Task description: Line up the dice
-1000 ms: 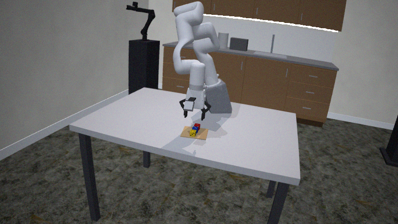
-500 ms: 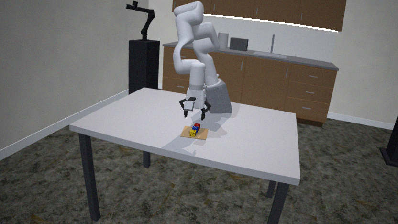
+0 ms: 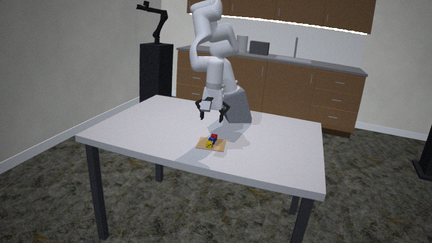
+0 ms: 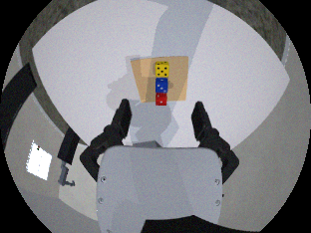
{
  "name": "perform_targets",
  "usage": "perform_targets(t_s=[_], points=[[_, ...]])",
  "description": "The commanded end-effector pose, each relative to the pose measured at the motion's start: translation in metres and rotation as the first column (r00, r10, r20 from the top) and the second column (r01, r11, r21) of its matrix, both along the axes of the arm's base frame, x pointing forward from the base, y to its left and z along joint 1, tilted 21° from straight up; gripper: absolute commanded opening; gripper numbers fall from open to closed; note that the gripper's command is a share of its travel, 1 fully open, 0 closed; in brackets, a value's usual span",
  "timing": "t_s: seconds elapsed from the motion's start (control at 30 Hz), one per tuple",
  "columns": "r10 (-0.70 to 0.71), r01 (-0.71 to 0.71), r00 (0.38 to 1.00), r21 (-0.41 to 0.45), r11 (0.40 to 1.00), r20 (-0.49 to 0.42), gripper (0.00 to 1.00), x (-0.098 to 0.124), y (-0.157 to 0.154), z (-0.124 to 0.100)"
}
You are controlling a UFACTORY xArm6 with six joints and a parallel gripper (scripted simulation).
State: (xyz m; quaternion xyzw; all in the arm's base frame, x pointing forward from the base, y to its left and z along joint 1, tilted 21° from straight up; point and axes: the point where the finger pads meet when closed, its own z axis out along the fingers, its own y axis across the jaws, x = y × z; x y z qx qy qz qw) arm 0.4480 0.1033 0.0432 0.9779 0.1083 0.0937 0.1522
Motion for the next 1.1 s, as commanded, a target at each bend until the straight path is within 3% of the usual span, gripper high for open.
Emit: perform_targets(t_s=[0.0,0.3,1.07], points=[[0.000,0.000,1.000,0.001,1.000,0.002,1.00,-0.004,0.007,0.023],[0.000,0.000,1.000,0.001,1.000,0.002,1.00,-0.008,0.011,0.040],[0.000,0.000,1.000,0.001,1.000,0.002,1.00,-0.008,0.012,0.040]])
